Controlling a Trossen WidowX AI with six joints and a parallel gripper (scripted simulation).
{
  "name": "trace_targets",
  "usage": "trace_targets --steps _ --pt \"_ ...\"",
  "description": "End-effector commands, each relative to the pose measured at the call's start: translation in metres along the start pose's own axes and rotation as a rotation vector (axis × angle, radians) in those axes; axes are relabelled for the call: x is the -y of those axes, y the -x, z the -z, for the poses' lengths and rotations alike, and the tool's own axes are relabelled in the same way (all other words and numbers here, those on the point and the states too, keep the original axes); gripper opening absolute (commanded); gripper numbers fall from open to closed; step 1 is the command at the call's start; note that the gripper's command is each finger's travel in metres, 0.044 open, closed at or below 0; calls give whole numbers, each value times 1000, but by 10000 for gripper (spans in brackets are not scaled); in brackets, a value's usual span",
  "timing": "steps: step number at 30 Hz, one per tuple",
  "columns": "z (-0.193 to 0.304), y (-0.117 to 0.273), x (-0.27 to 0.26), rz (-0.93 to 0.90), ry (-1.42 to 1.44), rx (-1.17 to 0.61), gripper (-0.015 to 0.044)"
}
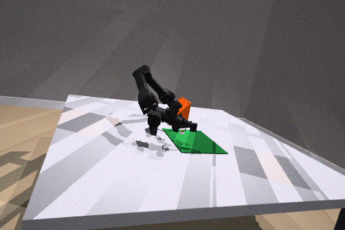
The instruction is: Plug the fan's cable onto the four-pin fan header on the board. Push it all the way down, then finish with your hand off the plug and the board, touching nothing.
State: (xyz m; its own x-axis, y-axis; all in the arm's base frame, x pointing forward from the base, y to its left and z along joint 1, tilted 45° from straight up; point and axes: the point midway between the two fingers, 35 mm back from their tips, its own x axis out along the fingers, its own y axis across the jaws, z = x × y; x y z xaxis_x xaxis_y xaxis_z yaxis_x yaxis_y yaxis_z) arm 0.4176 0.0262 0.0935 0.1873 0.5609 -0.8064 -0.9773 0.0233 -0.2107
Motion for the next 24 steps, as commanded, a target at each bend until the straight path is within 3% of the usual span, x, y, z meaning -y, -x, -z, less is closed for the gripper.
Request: trace_targets --steps 1,24 --pt "3 0 0 -1 -1 0 0" --pt "23 2 -1 -1 1 -1 0"
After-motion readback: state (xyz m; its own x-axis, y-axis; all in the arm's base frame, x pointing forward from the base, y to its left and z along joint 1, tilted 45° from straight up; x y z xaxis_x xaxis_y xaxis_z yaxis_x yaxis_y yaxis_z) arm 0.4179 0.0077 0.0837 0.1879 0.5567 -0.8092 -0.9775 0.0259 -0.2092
